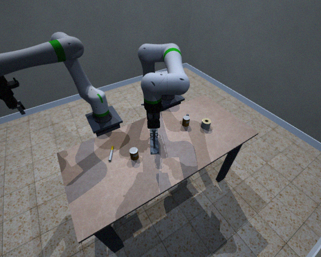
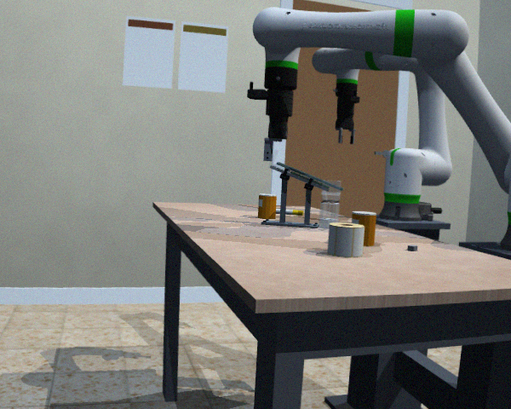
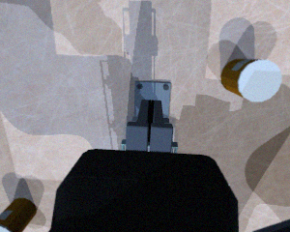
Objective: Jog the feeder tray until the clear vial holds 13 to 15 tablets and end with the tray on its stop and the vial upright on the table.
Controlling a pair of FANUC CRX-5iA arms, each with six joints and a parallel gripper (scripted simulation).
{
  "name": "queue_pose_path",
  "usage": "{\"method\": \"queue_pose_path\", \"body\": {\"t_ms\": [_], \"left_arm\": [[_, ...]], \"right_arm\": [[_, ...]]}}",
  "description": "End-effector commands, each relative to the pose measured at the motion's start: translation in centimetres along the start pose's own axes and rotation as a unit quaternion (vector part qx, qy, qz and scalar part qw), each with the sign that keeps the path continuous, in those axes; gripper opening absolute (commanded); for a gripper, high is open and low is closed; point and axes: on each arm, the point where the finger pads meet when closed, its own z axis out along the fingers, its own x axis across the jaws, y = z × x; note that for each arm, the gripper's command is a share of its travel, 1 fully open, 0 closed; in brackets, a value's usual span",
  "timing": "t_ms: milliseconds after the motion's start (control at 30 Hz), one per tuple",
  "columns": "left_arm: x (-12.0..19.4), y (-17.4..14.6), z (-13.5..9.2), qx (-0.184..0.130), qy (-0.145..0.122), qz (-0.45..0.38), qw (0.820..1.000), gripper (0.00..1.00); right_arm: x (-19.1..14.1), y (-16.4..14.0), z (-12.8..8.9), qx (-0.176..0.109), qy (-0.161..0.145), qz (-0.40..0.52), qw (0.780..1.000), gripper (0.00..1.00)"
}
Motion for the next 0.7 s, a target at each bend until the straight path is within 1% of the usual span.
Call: {"method": "queue_pose_path", "body": {"t_ms": [0,300,667], "left_arm": [[0.0,-0.6,-0.4,0.001,0.001,0.0,1.0,0.0],[0.0,-2.0,-0.9,0.001,0.001,0.0,1.0,0.0],[0.0,-2.1,-0.9,0.001,0.001,0.0,1.0,0.0]], "right_arm": [[0.0,0.0,-0.1,-0.001,0.0,0.0,1.0,1.0],[0.0,0.0,-0.1,-0.001,0.0,0.0,1.0,1.0],[0.0,0.0,-0.1,-0.001,0.0,0.0,1.0,1.0]]}}
